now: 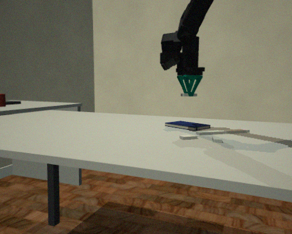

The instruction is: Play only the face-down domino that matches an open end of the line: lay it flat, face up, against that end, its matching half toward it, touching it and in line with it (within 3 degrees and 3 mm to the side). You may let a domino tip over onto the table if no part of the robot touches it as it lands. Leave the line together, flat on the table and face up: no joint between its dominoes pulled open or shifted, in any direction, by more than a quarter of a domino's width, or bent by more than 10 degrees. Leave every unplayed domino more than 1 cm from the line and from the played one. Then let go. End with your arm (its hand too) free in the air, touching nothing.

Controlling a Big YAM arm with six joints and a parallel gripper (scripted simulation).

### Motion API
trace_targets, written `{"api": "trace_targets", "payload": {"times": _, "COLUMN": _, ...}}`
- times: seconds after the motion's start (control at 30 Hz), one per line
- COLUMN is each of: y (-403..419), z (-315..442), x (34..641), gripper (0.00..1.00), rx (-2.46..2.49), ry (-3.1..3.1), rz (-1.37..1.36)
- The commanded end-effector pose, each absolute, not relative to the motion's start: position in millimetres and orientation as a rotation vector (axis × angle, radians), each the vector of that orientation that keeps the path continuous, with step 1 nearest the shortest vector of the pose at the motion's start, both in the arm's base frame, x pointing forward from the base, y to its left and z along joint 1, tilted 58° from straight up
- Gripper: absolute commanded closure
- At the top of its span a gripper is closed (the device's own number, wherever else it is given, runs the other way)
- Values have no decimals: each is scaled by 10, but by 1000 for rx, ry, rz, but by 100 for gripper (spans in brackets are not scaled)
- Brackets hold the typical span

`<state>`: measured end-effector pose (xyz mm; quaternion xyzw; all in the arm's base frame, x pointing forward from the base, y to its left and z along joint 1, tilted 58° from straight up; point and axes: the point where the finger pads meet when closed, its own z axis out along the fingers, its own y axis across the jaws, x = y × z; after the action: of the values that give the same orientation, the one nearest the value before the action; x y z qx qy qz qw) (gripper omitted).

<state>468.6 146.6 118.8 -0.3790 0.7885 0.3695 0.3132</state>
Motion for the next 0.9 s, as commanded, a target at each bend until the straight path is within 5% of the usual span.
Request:
{"api": "trace_targets", "payload": {"times": 0.0, "y": 1471, "z": 1205, "x": 4678, "gripper": 79, "rx": -998, "ry": 2079, "rz": 971}}
{"api": "trace_targets", "payload": {"times": 0.87, "y": 2108, "z": 1277, "x": 4609, "gripper": 79, "rx": -987, "ry": 2072, "rz": 972}}
